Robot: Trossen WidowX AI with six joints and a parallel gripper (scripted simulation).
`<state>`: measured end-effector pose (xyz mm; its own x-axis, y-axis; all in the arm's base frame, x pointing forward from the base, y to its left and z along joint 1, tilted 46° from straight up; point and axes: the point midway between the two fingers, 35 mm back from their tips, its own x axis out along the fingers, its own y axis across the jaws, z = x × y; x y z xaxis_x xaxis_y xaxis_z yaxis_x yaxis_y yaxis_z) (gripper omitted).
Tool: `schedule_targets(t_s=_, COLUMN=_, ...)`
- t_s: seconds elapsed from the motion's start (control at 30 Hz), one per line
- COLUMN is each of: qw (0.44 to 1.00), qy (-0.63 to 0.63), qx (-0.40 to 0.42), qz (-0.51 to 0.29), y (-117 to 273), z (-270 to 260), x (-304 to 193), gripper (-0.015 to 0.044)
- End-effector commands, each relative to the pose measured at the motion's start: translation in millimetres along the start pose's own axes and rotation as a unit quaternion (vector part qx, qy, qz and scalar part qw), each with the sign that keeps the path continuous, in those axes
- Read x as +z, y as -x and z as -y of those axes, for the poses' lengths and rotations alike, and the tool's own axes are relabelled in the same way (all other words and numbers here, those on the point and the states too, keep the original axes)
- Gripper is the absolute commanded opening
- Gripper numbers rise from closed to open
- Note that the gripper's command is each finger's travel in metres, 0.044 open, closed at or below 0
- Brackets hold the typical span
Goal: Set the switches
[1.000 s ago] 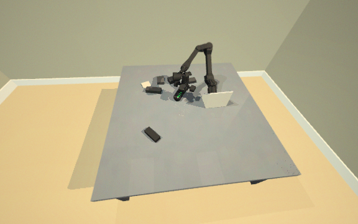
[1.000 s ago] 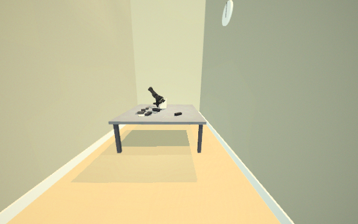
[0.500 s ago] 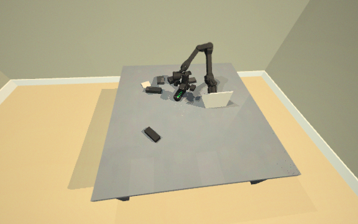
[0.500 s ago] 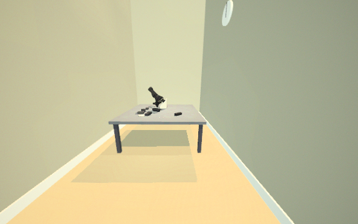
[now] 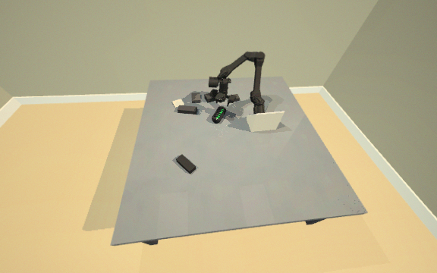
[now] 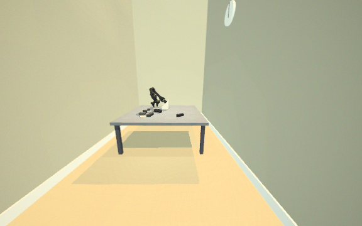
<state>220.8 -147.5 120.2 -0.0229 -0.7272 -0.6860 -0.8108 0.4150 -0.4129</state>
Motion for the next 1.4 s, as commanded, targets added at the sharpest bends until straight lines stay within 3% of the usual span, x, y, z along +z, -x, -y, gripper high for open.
schedule_targets(t_s=0.0, qw=1.0, qy=0.002, qx=0.001, qz=0.002, y=-6, z=0, x=1, gripper=0.044)
schedule_targets(t_s=1.03, qw=1.0, qy=0.002, qx=0.0, qz=0.0, y=-53, z=-1, x=-1, gripper=0.044)
schedule_targets(t_s=1.17, qw=1.0, qy=0.002, qx=0.0, qz=0.0, y=-53, z=-1, x=-1, gripper=0.0335)
schedule_targets(t_s=1.37, qw=1.0, qy=0.002, qx=0.0, qz=0.0, y=-53, z=-1, x=-1, gripper=0.0295)
